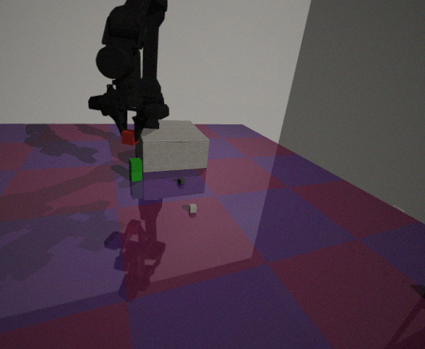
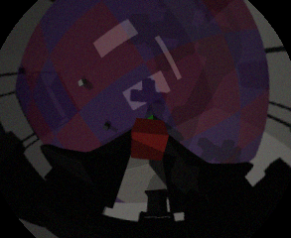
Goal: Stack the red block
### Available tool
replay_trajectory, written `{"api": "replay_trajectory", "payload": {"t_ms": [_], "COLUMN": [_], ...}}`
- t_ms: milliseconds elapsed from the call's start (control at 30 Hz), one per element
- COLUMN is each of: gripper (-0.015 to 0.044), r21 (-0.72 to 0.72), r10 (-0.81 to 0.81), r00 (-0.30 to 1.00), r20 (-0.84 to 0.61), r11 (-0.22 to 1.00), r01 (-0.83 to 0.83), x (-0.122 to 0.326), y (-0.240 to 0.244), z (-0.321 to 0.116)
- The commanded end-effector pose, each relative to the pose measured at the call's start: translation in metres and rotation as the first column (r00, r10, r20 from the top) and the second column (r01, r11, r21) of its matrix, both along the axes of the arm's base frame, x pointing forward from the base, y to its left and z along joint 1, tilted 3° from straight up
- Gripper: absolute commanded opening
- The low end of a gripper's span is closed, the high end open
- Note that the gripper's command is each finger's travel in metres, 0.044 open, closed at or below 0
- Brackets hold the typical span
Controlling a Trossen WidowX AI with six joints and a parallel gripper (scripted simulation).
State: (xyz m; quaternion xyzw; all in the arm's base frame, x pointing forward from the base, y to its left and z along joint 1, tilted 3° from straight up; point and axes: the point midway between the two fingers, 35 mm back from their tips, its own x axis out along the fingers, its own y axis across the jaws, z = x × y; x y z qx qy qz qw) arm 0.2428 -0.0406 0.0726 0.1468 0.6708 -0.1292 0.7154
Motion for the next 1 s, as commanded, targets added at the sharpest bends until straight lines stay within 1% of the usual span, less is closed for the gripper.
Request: {"api": "replay_trajectory", "payload": {"t_ms": [0,233,333,500,633,867,967], "gripper": [0.0000,0.0000,0.0000,0.0000,0.0000,0.0000,0.0000], "r21": [0.002,0.003,0.003,0.003,0.003,0.003,0.003], "r10": [0.003,0.003,0.003,0.003,0.003,0.003,0.003], "r00": [1.000,1.000,1.000,1.000,1.000,1.000,1.000], "r20": [-0.001,-0.003,-0.003,-0.003,-0.003,-0.003,-0.004], "r11": [1.000,1.000,1.000,1.000,1.000,1.000,1.000], "r01": [-0.003,-0.003,-0.003,-0.003,-0.003,-0.003,-0.003], "x": [-0.017,-0.044,-0.044,-0.043,-0.042,-0.041,-0.042], "y": [0.001,0.004,0.004,0.004,0.004,0.006,0.006], "z": [-0.004,-0.012,-0.016,-0.040,-0.043,-0.068,-0.071]}}
